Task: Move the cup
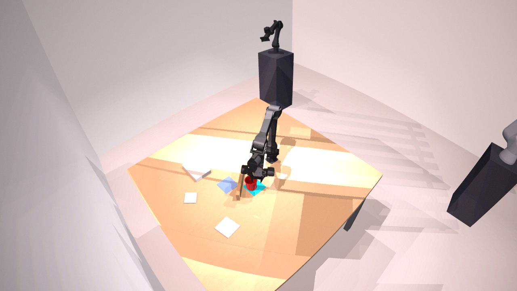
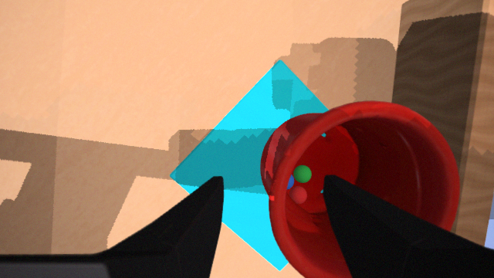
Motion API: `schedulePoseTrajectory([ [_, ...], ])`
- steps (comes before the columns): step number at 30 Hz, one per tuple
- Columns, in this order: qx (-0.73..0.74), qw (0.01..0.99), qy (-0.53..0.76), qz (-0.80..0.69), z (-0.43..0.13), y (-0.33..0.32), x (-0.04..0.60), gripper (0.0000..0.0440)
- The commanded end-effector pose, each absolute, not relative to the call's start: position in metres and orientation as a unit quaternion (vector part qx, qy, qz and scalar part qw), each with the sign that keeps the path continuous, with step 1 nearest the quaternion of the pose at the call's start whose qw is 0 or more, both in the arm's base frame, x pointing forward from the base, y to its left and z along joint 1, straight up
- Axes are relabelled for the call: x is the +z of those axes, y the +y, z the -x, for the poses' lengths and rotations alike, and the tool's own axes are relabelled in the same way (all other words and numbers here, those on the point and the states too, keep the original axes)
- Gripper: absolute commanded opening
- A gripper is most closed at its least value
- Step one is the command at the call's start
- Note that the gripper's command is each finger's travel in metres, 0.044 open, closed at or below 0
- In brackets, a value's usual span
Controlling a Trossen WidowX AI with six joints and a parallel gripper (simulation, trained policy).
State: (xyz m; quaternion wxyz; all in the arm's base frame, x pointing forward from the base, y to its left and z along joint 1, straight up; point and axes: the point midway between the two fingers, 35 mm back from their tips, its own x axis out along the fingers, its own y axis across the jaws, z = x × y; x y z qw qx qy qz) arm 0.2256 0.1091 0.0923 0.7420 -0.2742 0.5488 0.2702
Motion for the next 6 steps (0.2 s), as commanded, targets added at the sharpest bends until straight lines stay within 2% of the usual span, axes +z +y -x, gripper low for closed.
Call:
schedulePoseTrajectory([
  [1, 0.274, 0.750, 0.538, 0.269, -0.2242, 0.1082, 0.0982, 0.0241],
  [6, 0.274, 0.761, 0.525, 0.263, -0.2229, 0.1068, 0.1070, 0.0275],
])
